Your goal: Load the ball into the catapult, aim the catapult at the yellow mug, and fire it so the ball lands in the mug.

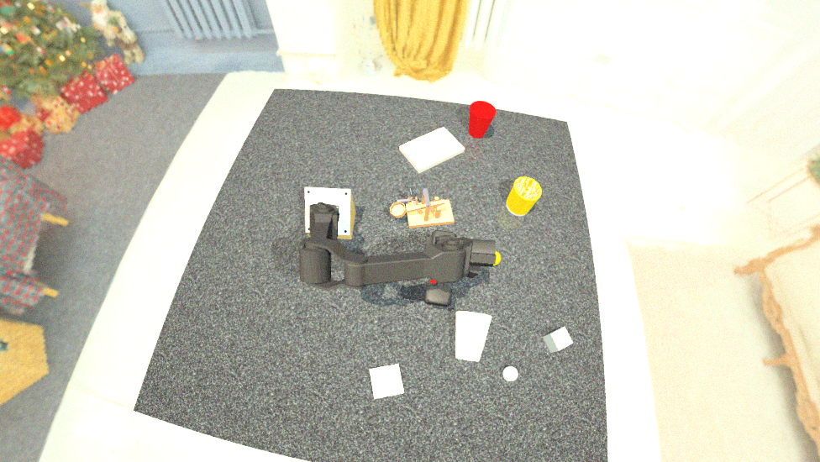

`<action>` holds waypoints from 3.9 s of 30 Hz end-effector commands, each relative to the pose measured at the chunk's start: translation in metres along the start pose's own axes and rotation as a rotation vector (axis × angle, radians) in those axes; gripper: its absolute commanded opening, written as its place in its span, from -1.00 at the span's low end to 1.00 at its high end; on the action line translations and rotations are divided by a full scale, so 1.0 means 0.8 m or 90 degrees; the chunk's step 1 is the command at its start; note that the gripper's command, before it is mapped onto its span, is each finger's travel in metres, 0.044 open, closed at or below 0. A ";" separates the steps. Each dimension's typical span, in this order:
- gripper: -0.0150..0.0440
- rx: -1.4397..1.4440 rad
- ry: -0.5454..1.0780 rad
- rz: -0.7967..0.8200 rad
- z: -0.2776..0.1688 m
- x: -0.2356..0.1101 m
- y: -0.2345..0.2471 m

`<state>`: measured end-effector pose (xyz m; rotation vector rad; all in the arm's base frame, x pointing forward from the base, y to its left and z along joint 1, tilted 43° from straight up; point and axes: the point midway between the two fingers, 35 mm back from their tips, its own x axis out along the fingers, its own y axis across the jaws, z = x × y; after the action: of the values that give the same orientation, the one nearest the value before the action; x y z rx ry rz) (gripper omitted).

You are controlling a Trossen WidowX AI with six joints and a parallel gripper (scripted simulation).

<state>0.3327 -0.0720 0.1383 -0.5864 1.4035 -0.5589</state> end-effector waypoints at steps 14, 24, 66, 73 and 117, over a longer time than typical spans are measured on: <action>0.53 -0.002 0.000 -0.006 -0.003 0.034 -0.005; 0.53 -0.002 0.000 -0.007 -0.003 0.055 -0.006; -0.49 -0.002 0.001 0.000 0.007 -0.042 0.002; -0.49 -0.003 0.001 -0.004 0.002 -0.086 0.002; -0.49 -0.173 0.224 -0.029 -0.164 -0.018 0.257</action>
<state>0.2058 0.0881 0.0052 -0.7550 1.8137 -0.5237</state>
